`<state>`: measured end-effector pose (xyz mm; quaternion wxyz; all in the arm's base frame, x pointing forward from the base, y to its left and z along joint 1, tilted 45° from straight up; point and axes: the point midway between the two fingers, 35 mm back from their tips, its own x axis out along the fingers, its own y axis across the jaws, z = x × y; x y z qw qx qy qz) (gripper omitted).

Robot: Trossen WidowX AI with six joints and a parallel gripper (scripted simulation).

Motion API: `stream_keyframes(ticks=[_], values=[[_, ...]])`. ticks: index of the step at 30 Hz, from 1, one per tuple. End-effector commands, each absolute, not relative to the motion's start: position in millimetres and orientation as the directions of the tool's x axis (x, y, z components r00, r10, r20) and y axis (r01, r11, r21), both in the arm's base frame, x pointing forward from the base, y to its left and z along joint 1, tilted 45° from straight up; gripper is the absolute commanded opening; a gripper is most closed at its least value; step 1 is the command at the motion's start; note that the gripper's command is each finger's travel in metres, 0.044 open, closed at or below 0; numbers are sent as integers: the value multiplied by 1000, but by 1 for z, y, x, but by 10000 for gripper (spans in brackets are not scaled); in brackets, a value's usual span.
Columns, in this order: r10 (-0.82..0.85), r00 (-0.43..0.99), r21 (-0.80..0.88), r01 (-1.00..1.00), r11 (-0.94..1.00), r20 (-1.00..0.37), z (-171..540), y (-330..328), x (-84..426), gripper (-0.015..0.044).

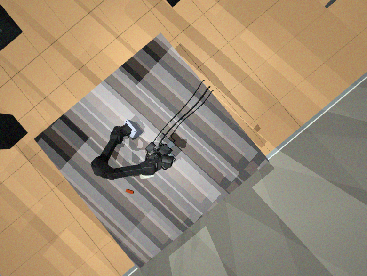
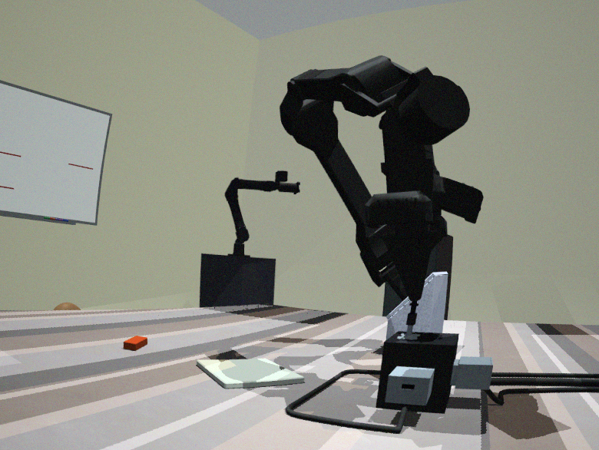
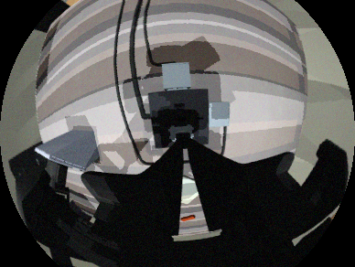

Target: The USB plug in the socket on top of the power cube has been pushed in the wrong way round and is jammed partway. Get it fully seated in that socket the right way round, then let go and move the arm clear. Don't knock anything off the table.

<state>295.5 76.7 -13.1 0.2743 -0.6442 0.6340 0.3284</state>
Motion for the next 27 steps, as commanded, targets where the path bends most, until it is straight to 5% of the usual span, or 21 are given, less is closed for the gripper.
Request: stream_keyframes(ticks=[1,27], values=[[-637,-22,68,-996,-49,-771,-14,76,295,0],[-637,-22,68,-996,-49,-771,-16,74,295,0]])
